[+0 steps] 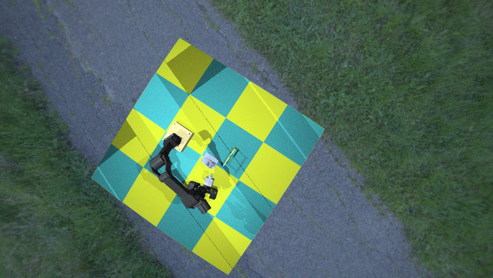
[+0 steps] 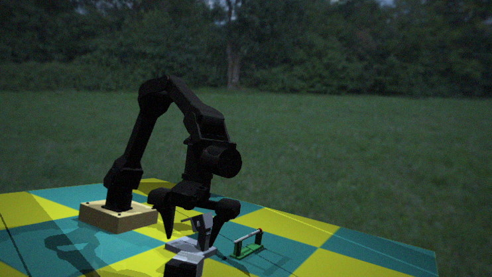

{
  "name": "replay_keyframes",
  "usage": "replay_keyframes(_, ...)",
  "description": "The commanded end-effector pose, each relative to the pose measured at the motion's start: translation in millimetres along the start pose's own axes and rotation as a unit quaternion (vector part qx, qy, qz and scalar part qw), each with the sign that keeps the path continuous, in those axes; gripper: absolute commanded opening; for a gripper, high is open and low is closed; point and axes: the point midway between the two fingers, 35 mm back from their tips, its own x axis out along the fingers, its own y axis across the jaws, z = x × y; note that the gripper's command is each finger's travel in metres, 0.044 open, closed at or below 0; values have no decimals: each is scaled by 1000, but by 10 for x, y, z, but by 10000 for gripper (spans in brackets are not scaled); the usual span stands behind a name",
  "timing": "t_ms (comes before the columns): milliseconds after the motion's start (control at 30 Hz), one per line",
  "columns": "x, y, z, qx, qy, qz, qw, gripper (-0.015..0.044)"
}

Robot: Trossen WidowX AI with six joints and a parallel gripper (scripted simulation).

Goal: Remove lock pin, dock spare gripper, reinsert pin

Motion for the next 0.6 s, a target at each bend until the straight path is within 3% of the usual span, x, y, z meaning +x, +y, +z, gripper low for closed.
replay_keyframes(0, 217, -26, -21, 2, 3, -8, 1000, 440)
replay_keyframes(567, 452, -24, -19, 2, 3, -8, 1000, 440)
